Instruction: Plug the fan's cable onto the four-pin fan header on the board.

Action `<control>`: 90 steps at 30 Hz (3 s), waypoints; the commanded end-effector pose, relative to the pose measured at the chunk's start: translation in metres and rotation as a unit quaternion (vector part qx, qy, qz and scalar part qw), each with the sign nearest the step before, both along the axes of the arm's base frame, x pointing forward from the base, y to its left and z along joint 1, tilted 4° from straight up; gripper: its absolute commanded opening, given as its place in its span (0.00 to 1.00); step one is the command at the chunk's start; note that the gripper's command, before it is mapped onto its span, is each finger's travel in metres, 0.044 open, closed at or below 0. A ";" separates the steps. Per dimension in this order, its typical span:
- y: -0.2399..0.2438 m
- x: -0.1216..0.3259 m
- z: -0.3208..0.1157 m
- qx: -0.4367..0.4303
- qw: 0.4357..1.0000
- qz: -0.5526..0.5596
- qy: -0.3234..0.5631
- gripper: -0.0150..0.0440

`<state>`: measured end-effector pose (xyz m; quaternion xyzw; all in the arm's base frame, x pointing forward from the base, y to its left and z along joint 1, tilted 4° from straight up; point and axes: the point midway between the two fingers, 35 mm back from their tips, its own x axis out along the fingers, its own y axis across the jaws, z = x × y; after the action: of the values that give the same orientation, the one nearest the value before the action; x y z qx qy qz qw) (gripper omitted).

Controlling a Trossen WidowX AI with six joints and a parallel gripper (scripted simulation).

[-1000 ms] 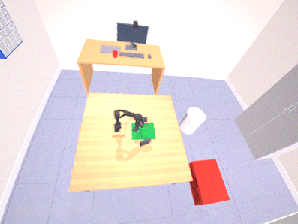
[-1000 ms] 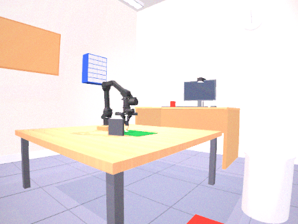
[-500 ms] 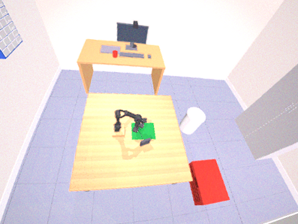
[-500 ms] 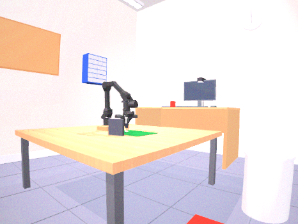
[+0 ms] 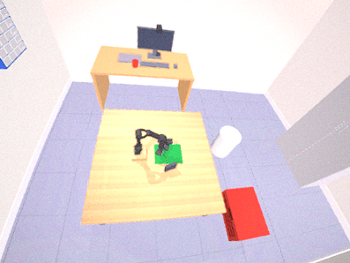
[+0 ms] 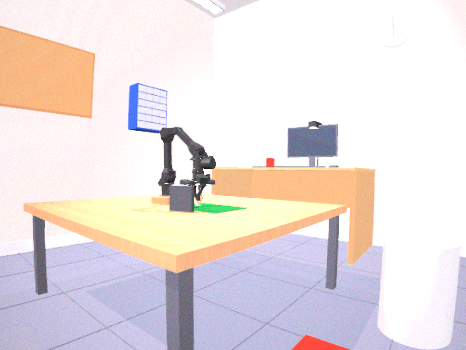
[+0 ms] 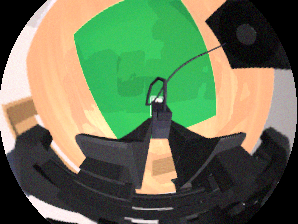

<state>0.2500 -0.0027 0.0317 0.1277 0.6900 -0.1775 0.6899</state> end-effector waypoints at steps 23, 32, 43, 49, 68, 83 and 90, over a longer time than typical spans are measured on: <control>0.000 0.000 -0.005 0.002 1.000 0.003 -0.001 0.25; 0.000 -0.001 -0.006 0.002 1.000 0.003 -0.001 0.25; 0.000 0.000 -0.009 0.002 1.000 0.003 -0.001 0.25; 0.000 0.000 -0.014 0.002 1.000 0.003 -0.001 0.25; -0.001 0.000 -0.021 0.001 1.000 0.000 -0.002 0.30; 0.002 0.001 0.021 0.002 1.000 0.002 -0.001 0.69; 0.002 0.000 0.034 0.002 1.000 0.003 -0.001 0.69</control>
<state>0.2531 -0.0008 0.0623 0.1261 0.6859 -0.1721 0.6957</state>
